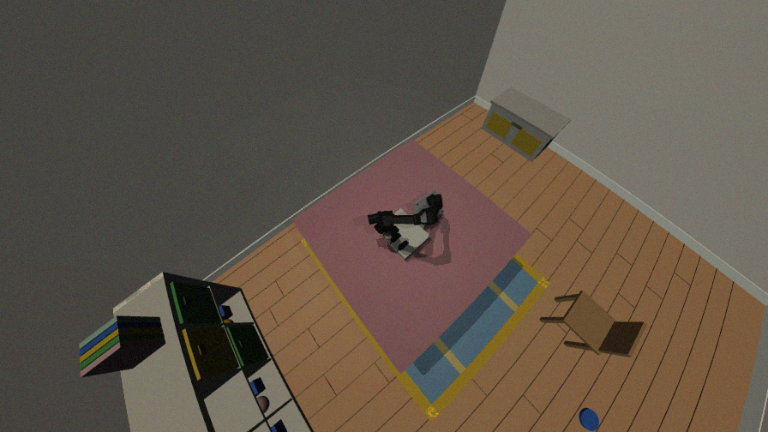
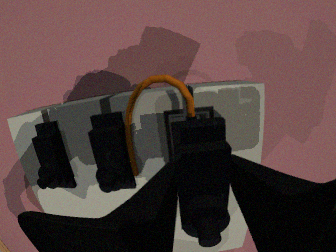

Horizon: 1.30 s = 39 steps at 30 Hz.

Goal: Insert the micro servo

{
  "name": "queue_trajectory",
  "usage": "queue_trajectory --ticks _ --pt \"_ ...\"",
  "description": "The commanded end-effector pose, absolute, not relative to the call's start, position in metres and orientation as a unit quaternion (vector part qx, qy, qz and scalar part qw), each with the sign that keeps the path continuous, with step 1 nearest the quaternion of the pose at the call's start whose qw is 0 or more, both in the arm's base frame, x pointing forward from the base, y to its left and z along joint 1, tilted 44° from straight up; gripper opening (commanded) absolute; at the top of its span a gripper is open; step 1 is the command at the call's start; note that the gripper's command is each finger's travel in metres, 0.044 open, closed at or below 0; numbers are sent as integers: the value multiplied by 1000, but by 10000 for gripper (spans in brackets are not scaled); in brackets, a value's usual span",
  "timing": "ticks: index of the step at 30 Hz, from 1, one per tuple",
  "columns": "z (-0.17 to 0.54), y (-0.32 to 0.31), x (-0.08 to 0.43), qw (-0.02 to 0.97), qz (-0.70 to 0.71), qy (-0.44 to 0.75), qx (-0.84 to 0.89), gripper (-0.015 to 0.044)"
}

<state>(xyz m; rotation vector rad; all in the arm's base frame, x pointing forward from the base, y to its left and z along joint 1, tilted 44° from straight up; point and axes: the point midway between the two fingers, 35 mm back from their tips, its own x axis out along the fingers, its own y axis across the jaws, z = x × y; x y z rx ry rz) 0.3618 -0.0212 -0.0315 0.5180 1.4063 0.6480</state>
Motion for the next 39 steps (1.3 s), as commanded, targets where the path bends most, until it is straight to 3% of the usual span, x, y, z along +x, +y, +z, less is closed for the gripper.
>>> queue_trajectory --ticks 1,39 --pt "-36 -18 361 684 287 627 237 0" --pt "-54 -1 362 684 288 627 238 0"
